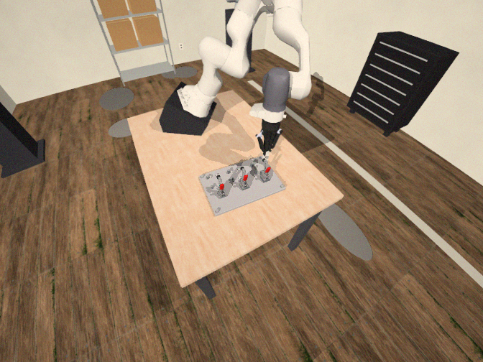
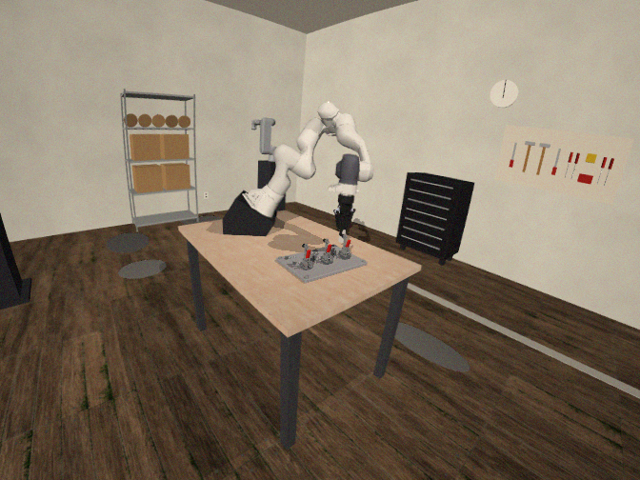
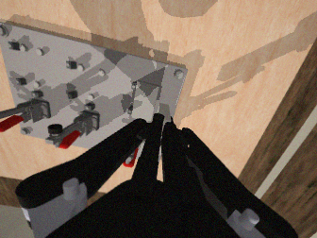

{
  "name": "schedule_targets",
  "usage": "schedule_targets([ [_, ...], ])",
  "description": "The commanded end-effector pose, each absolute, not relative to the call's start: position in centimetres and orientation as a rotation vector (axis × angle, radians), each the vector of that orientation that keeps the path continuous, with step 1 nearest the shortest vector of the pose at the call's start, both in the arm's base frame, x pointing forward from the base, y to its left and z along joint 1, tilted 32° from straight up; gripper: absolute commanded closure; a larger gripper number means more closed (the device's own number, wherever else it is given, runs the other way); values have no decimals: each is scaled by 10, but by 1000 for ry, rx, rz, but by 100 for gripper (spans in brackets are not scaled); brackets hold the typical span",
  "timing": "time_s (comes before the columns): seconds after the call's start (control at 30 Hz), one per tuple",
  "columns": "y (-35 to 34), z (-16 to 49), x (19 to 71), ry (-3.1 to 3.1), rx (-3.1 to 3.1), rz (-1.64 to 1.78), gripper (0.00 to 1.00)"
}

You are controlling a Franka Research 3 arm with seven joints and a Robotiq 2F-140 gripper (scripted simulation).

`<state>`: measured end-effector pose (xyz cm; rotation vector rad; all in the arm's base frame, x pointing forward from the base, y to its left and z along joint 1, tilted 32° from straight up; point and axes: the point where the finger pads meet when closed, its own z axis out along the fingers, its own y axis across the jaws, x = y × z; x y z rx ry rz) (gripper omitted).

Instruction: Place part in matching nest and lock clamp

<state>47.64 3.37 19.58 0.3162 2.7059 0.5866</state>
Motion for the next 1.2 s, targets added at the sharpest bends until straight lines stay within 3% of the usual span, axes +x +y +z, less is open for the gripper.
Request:
schedule_targets([
  [0.0, 36, 197, 477, 2704, 340, 597, 100],
  [1.17, 49, 168, 490, 2704, 340, 597, 100],
])
